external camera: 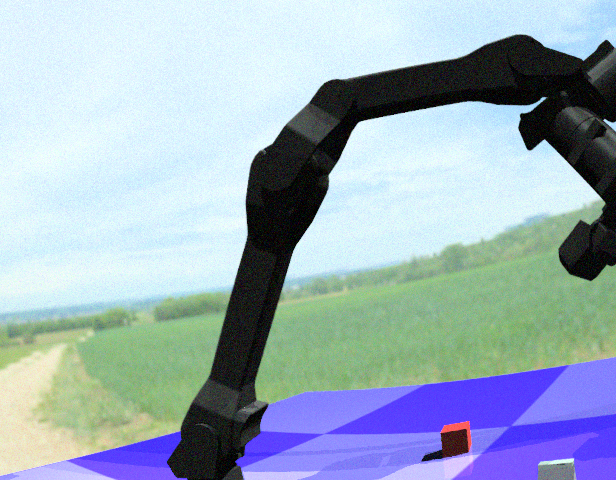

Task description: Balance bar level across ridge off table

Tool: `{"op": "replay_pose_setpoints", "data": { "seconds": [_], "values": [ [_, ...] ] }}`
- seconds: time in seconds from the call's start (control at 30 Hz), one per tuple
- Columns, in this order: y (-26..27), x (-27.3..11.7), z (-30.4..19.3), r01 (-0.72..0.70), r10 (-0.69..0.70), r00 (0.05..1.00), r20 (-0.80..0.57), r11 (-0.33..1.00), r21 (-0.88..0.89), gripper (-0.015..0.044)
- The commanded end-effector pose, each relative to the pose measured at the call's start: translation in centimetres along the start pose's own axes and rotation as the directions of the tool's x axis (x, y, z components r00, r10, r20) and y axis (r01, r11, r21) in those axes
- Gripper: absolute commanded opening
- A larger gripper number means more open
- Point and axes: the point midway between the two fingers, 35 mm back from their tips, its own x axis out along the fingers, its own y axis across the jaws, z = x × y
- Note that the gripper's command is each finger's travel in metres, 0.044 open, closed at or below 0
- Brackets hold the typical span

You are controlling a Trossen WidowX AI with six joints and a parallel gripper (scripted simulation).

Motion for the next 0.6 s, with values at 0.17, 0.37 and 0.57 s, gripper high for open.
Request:
{"op": "replay_pose_setpoints", "data": {
  "seconds": [0.17,0.37,0.57],
  "values": [
    [1.2,2.8,-4.9,-0.101,0.103,0.994,-0.025,0.991,0.085,0.0315],
    [2.3,4.5,-8.2,-0.169,0.176,0.984,-0.036,0.975,0.146,0.0315],
    [3.7,6.0,-11.5,-0.233,0.246,0.968,-0.038,0.949,0.213,0.0315]
  ]
}}
